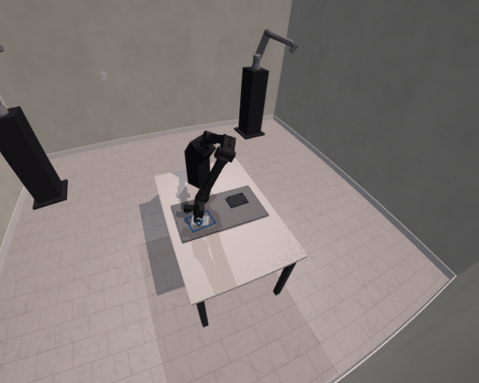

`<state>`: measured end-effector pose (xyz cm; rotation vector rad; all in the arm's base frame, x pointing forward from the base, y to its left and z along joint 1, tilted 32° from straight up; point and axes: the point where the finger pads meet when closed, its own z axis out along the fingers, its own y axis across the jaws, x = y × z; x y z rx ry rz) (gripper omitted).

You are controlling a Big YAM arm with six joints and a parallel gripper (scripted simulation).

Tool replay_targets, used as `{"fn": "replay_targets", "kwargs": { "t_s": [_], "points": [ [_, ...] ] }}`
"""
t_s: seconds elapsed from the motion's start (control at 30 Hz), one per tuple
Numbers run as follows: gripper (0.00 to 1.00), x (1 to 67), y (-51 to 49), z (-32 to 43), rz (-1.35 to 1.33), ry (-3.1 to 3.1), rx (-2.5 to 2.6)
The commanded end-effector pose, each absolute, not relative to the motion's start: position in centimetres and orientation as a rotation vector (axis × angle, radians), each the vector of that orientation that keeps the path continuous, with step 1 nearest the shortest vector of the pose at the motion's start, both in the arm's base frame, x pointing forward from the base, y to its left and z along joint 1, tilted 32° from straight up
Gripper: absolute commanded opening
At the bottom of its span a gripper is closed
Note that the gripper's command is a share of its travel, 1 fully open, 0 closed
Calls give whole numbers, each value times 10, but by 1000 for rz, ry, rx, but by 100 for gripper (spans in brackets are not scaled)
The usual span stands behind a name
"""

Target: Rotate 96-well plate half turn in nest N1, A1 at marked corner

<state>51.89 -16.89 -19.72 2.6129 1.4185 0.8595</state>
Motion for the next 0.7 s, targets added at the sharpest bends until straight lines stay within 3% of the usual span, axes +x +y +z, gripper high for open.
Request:
{"fn": "replay_targets", "kwargs": {
  "t_s": [0.0,0.23,0.27,0.67],
  "points": [
    [100,521,-159,-205,857,1432,2611],
    [100,521,-159,-205,857,1432,2611],
    [0,521,-159,-205,857,1432,2611],
    [0,520,-159,-206,857,1437,2610]
  ]
}}
